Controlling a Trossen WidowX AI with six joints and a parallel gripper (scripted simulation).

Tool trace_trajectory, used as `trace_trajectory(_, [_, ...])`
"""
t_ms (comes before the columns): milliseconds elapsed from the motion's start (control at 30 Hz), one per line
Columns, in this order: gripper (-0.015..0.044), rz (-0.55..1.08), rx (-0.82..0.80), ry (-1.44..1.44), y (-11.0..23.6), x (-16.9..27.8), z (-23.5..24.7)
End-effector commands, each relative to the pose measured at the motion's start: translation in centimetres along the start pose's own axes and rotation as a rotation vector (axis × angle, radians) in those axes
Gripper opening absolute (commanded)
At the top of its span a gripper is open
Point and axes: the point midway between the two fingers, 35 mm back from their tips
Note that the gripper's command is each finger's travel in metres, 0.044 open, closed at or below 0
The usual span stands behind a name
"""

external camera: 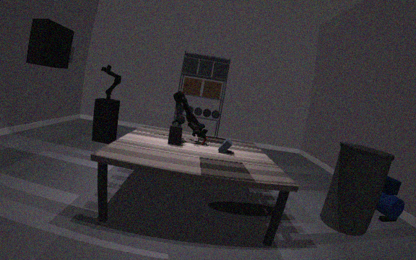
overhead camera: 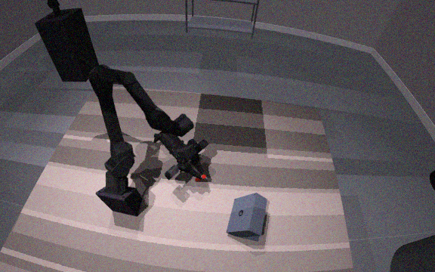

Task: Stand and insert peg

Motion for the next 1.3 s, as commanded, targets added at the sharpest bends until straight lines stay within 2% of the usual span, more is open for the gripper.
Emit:
trace_trajectory(0, [0.0050, -0.042, 0.007, -0.004, 0.2, 0.1, 0.0])
trace_trajectory(1033, [0.0050, -0.308, 0.042, -0.006, 1.9, 1.3, 0.1])
trace_trajectory(1267, [0.0050, -0.274, 0.037, -0.006, 2.0, 1.3, 0.1])
Point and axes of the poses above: the point midway between the two fingers, 35 mm back from their tips, its own y axis back along the fingers, its own z axis across the jaws, x = y × z, and after that the axes turned 7 degrees about y, right-handed
